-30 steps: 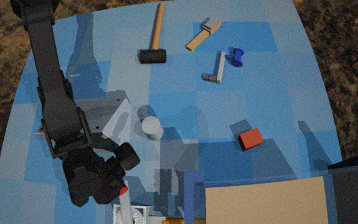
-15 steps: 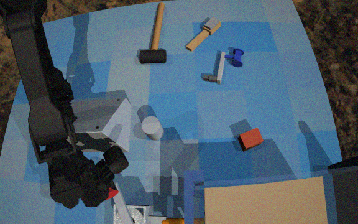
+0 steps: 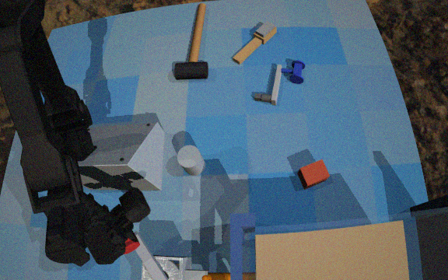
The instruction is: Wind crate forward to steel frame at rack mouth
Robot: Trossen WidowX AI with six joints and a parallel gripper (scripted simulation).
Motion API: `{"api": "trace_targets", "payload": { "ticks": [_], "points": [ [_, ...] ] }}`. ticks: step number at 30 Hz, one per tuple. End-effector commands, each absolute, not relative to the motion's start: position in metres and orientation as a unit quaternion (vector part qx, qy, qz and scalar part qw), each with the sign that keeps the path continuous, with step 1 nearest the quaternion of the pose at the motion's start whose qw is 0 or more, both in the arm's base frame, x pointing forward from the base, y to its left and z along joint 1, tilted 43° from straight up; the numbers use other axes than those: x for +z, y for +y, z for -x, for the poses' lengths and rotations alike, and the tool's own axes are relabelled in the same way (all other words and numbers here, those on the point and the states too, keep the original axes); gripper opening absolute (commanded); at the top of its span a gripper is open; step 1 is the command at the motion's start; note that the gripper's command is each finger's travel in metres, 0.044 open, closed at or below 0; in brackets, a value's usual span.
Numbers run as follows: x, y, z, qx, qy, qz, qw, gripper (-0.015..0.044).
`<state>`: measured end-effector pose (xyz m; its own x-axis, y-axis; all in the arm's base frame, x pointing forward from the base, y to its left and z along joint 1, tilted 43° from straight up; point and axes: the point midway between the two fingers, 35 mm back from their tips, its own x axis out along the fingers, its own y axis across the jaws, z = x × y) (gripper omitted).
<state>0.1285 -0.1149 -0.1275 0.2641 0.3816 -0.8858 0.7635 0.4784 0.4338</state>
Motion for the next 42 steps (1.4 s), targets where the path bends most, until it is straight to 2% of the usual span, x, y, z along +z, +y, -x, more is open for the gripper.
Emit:
{"api": "trace_targets", "payload": {
  "ticks": [1, 42],
  "points": [
    [-0.133, -0.123, -0.116, -0.168, 0.598, -0.479, 0.621, 0.0000],
    [-0.174, -0.172, -0.090, -0.170, 0.598, -0.477, 0.622, 0.0000]
  ]
}}
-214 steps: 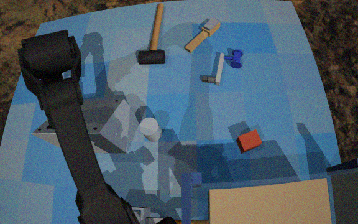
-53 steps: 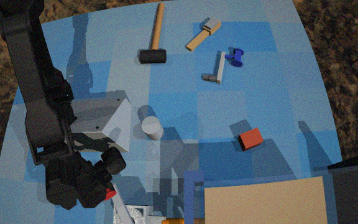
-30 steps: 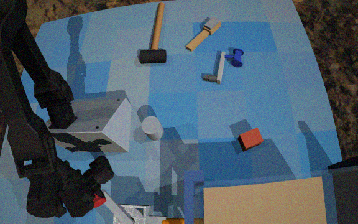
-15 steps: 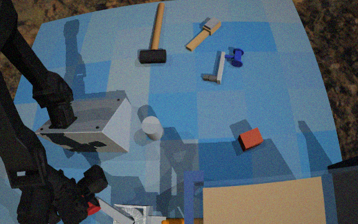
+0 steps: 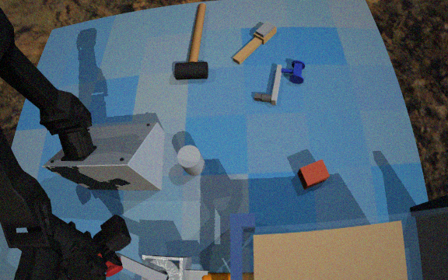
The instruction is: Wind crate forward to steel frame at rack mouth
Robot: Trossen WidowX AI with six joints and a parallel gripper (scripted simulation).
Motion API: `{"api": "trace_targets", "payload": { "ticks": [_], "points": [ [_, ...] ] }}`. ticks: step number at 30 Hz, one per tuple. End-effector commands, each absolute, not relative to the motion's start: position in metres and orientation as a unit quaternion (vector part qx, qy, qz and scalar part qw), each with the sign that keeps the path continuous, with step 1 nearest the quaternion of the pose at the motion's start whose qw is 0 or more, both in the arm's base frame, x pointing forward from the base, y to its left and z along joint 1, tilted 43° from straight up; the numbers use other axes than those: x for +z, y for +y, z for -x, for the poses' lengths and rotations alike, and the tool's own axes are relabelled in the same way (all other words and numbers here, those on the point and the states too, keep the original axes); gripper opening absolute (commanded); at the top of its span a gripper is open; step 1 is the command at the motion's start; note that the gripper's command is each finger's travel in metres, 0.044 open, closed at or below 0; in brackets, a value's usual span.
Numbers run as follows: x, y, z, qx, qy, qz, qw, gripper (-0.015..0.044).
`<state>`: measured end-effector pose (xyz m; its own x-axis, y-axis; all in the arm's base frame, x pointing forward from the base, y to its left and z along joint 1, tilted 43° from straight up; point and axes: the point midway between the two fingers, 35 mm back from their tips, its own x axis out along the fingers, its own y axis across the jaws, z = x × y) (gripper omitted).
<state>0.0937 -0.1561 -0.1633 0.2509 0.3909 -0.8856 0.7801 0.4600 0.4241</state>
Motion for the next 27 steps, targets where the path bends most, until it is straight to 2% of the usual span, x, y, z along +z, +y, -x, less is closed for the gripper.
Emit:
{"api": "trace_targets", "payload": {
  "ticks": [1, 27],
  "points": [
    [-0.175, -0.173, -0.090, -0.170, 0.598, -0.477, 0.622, 0.0000],
    [-0.210, -0.214, -0.105, -0.171, 0.597, -0.476, 0.623, 0.0000]
  ]
}}
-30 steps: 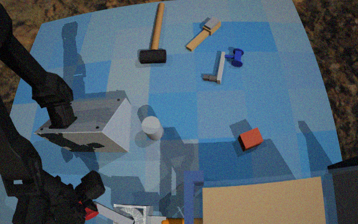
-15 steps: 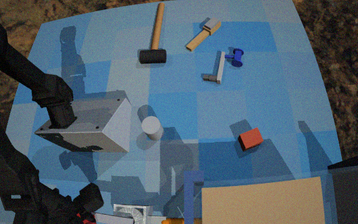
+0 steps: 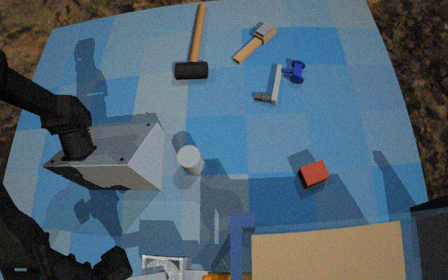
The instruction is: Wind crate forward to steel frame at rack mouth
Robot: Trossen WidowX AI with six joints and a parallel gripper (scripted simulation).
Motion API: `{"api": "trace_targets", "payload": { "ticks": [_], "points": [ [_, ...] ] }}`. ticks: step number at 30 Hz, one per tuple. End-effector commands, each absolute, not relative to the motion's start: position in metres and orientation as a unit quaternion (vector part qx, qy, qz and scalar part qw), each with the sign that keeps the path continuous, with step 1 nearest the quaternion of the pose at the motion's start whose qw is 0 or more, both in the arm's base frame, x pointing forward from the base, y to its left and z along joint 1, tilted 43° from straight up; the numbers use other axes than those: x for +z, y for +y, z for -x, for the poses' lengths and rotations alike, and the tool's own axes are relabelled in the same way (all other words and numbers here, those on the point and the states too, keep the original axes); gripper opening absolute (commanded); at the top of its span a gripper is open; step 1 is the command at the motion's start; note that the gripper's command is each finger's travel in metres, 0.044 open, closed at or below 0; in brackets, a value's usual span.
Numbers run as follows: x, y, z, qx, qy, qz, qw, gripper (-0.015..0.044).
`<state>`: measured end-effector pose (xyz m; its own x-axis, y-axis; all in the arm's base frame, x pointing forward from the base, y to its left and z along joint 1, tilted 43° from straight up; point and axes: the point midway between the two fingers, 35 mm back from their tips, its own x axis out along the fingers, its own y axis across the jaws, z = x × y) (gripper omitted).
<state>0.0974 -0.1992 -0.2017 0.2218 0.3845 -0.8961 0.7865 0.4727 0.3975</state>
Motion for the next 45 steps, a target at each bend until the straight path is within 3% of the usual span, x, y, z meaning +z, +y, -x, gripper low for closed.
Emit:
{"api": "trace_targets", "payload": {
  "ticks": [1, 45],
  "points": [
    [-0.211, -0.214, -0.106, -0.171, 0.597, -0.476, 0.623, 0.0000],
    [-0.240, -0.246, -0.165, -0.170, 0.595, -0.475, 0.625, 0.0000]
  ]
}}
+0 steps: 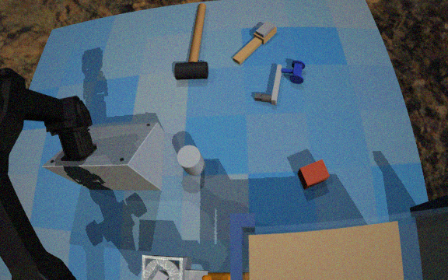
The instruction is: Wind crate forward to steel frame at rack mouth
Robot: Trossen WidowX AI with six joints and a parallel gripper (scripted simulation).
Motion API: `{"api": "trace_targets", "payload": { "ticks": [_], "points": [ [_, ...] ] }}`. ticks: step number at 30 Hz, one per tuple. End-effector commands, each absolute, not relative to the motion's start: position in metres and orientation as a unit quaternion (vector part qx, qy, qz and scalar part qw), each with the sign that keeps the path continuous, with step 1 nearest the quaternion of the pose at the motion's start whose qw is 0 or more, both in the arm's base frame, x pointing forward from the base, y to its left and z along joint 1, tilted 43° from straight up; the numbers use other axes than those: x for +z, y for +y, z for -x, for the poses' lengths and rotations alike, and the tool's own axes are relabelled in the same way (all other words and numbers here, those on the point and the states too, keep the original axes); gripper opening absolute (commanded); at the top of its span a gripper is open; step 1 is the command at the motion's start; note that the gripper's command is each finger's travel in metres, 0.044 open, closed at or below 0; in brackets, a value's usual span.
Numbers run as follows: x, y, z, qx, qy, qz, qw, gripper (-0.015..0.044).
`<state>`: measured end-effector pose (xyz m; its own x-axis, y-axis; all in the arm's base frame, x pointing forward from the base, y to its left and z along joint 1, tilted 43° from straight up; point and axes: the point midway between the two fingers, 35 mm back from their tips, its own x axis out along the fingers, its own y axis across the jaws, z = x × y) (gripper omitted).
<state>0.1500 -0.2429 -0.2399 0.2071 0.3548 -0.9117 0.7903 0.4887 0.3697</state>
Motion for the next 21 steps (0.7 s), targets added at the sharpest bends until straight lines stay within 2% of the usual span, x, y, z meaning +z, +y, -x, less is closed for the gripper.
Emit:
{"api": "trace_targets", "payload": {
  "ticks": [1, 21],
  "points": [
    [-0.240, -0.246, -0.167, -0.170, 0.595, -0.475, 0.625, 0.0000],
    [-0.242, -0.247, -0.201, -0.169, 0.594, -0.476, 0.626, 0.0000]
  ]
}}
